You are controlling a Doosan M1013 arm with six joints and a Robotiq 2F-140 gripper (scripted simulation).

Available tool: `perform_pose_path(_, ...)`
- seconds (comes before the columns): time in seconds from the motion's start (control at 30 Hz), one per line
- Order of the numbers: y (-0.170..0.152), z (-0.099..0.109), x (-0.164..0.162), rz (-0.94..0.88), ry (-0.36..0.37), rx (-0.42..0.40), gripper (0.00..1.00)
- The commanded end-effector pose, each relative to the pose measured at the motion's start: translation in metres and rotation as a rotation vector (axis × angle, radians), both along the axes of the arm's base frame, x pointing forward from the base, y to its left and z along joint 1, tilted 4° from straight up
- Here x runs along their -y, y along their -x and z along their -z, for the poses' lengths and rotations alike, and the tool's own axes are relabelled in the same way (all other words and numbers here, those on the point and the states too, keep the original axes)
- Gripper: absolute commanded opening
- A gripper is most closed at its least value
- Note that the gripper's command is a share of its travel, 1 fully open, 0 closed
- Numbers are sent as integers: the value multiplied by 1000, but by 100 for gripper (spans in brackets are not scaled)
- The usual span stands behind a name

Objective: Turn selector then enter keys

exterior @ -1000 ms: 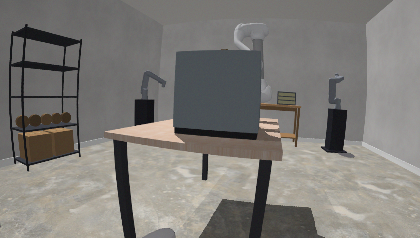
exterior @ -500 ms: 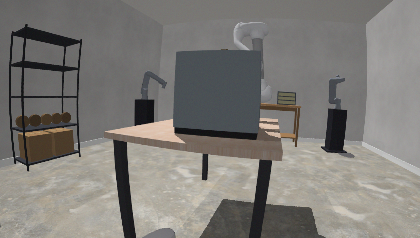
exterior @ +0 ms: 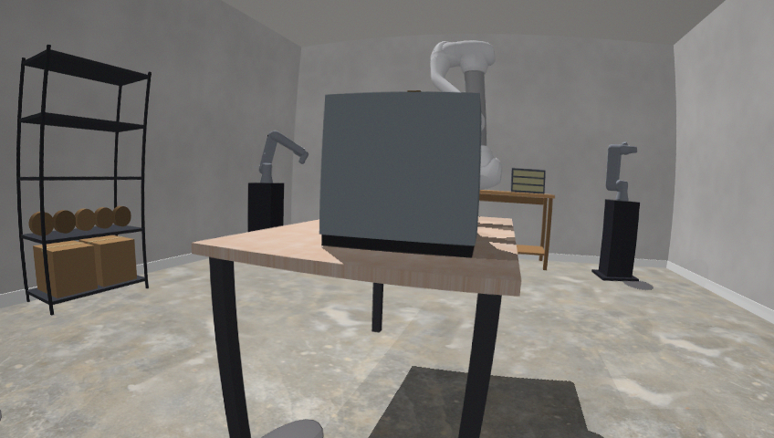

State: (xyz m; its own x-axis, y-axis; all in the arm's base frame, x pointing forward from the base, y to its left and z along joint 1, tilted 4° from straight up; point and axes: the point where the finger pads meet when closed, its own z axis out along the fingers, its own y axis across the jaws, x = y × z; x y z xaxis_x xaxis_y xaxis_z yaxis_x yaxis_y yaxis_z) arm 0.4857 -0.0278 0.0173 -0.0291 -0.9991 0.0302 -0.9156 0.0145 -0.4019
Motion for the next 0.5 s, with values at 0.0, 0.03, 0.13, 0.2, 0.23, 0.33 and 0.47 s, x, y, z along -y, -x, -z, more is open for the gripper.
perform_pose_path(0.0, 0, 0, 0, 0, 0, 0, 0)
perform_pose_path(0.03, 0, 0, 0, 0, 0, 0, 0)
perform_pose_path(0.13, 0, 0, 0, 0, 0, 0, 0)
perform_pose_path(0.2, 0, 1, 0, 0, 0, 0, 0)
perform_pose_path(0.23, 0, 1, 0, 0, 0, 0, 0)
perform_pose_path(0.33, -1, 2, 0, 0, 0, 0, 0)
perform_pose_path(0.47, -1, 2, 0, 0, 0, 0, 0)
